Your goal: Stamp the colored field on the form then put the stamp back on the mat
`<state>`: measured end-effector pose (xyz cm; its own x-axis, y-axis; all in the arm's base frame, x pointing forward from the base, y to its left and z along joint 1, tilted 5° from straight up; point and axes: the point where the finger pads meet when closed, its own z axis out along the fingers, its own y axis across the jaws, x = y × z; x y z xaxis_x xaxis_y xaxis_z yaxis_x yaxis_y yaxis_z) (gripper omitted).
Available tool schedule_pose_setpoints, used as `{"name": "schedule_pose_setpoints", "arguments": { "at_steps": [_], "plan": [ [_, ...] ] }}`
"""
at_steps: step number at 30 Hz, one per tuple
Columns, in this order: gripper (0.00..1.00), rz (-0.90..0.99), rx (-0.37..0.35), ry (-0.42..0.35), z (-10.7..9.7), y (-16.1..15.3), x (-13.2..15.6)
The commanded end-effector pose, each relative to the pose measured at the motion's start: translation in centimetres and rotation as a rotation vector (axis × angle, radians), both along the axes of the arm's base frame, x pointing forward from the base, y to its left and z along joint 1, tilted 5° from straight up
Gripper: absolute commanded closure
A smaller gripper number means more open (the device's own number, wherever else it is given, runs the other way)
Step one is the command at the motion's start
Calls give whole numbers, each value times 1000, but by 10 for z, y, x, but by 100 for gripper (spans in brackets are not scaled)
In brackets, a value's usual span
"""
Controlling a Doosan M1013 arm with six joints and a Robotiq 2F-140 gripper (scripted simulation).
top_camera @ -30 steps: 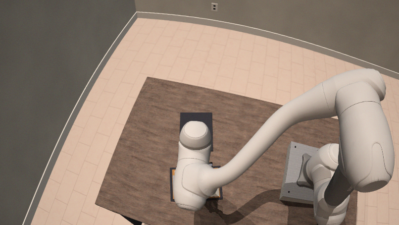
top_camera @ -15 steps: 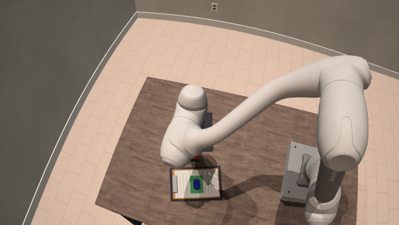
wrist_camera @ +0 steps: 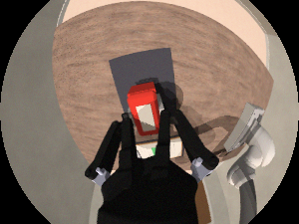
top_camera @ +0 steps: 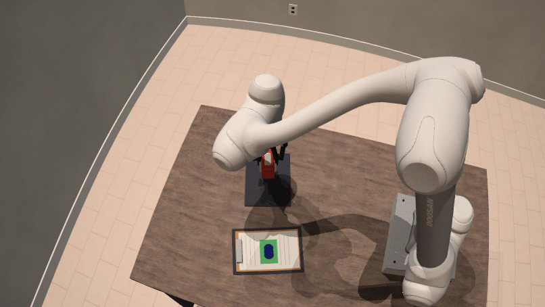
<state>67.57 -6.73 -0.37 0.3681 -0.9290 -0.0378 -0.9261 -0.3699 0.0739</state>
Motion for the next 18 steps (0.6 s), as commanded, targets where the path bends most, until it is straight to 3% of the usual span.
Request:
{"name": "schedule_pose_setpoints", "arguments": {
  "at_steps": [1, 18],
  "plan": [
    [84, 0, 0, 0, 0, 0, 0],
    [84, 0, 0, 0, -29, 0, -1]
  ]
}}
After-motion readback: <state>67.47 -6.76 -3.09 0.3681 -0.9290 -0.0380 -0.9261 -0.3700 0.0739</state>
